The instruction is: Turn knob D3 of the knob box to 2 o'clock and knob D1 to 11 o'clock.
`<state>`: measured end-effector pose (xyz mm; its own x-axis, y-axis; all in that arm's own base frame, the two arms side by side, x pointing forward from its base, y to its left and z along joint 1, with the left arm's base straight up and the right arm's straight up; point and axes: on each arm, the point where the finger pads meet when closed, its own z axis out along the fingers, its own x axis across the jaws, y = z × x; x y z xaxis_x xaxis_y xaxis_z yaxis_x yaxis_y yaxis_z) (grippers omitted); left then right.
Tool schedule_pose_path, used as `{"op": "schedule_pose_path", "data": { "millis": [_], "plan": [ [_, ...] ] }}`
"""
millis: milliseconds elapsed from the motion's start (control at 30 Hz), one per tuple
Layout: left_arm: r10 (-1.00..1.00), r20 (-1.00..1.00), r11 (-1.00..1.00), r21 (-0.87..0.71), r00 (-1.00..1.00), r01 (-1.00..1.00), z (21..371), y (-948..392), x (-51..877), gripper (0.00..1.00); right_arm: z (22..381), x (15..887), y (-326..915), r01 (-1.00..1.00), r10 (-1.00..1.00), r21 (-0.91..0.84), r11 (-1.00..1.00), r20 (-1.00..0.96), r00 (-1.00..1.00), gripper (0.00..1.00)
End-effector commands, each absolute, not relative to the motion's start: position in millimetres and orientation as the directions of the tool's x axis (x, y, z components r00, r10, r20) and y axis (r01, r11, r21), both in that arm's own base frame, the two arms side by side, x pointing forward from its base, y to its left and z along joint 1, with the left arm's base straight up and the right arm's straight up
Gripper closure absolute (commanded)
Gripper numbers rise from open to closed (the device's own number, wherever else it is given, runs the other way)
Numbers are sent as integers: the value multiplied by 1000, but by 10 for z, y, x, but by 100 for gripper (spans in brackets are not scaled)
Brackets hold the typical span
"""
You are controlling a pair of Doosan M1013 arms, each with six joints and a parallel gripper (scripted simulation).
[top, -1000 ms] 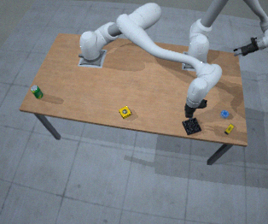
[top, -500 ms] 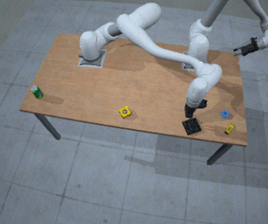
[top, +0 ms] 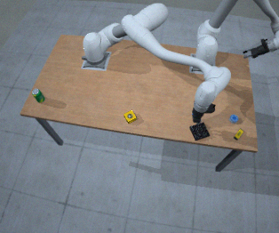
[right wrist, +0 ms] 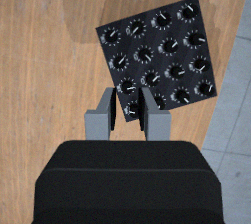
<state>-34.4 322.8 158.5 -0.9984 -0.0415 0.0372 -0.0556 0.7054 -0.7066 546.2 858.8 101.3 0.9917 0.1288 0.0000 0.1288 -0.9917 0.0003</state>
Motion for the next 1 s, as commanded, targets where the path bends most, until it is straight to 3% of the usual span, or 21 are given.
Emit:
{"op": "schedule_pose_path", "data": {
  "millis": [0, 967],
  "plan": [
    [-41, 38, 706, -706, -998, -56, 1588, 3230, -344, 0, 1010, 5463, 8592, 129, 129, -1, -992, 1, 992, 54],
    [-41, 38, 706, -706, -998, -56, 1588, 3230, -344, 0, 705, 5466, 8593, 129, 129, -1, -992, 1, 992, 54]
  ]
}}
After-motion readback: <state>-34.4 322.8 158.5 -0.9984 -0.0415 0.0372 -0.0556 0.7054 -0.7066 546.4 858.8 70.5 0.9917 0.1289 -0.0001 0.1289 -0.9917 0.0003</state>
